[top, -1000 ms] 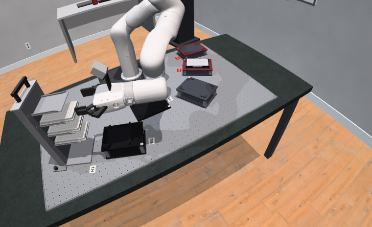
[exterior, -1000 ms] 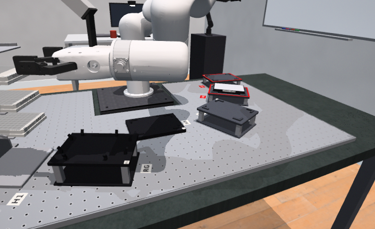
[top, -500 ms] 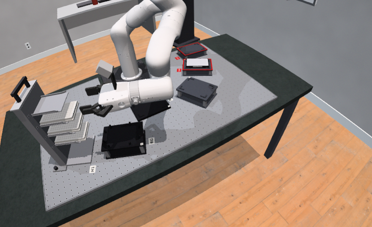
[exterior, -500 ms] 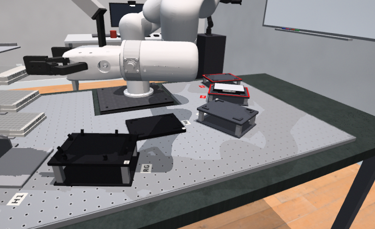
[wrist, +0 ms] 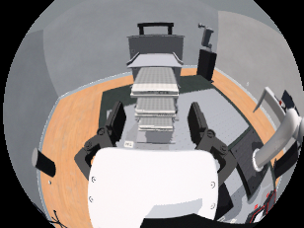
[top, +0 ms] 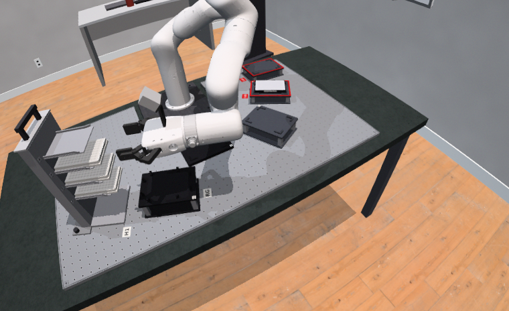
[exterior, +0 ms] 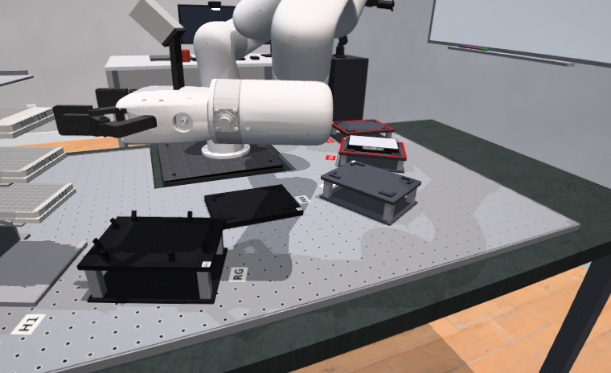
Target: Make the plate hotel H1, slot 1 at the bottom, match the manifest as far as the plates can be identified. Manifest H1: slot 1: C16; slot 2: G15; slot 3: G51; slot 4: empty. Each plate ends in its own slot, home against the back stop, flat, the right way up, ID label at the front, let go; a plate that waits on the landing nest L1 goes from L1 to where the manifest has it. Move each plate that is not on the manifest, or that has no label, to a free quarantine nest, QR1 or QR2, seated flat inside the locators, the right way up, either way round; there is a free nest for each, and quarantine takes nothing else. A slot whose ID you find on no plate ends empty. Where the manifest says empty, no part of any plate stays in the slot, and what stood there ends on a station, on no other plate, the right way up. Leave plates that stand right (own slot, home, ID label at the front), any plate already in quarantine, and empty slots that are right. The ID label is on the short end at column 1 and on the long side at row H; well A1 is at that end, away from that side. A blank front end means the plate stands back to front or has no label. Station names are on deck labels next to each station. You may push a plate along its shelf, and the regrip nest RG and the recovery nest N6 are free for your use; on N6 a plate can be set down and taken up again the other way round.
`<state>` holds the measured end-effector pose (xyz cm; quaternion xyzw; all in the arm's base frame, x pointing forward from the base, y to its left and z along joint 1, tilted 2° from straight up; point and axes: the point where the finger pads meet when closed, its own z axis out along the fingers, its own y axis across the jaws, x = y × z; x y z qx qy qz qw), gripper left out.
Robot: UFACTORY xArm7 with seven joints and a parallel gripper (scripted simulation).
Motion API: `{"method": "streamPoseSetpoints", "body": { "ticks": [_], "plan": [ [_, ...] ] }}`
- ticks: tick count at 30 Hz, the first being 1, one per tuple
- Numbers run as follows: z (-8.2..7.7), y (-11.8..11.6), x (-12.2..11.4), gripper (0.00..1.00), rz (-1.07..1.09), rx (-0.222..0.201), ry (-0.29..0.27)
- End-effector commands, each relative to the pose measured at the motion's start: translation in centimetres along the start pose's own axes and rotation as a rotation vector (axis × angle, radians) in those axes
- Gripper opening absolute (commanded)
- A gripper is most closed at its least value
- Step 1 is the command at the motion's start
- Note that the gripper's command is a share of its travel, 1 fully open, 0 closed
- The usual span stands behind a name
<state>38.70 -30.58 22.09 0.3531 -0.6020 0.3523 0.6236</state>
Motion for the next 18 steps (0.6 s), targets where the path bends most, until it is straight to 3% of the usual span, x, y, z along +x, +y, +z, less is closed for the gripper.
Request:
{"method": "streamPoseSetpoints", "body": {
  "ticks": [1, 12, 18],
  "plan": [
    [0.0, -0.1, -0.8, 1.00, 0.005, 0.000, -0.001],
    [0.0, -0.1, -3.7, 1.00, 0.005, 0.000, -0.001],
    [0.3, -0.1, -3.7, 1.00, 0.005, 0.000, -0.001]
  ]
}}
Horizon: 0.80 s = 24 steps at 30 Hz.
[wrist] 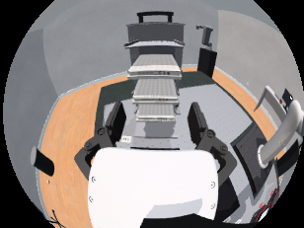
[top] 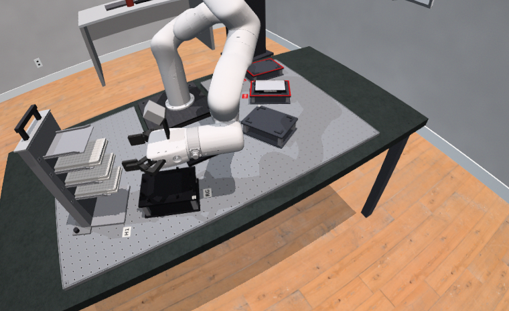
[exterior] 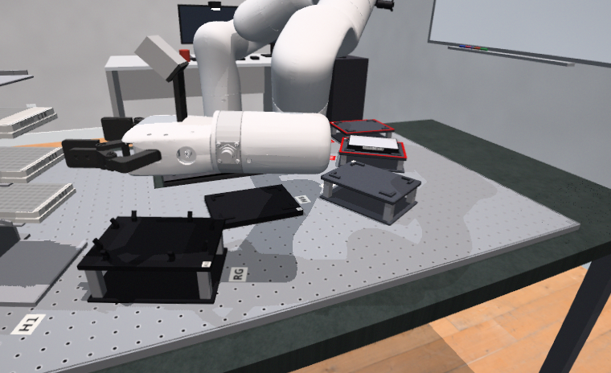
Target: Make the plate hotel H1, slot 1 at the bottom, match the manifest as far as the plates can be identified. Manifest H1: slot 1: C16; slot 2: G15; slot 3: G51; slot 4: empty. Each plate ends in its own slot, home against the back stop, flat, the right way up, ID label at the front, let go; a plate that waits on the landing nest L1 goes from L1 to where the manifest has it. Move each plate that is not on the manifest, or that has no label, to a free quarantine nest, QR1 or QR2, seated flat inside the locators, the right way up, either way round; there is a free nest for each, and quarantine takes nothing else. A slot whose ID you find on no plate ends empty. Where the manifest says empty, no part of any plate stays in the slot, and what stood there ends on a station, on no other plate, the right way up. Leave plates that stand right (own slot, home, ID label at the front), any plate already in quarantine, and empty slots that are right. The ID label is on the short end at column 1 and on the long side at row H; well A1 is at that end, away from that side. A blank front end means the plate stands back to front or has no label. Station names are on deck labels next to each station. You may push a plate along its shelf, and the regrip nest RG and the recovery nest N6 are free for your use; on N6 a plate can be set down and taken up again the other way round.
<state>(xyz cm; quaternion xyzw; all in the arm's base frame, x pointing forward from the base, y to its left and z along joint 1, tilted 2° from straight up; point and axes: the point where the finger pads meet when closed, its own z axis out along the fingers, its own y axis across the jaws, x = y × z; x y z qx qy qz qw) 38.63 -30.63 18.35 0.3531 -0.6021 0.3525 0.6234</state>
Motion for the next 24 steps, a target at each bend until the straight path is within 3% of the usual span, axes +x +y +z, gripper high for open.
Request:
{"method": "streamPoseSetpoints", "body": {
  "ticks": [1, 10, 24],
  "plan": [
    [0.5, -0.1, 0.1, 1.00, 0.004, -0.001, -0.001],
    [3.0, -0.1, 0.1, 1.00, 0.004, -0.001, -0.001],
    [3.0, -0.1, 0.1, 1.00, 0.004, -0.001, -0.001]
  ]
}}
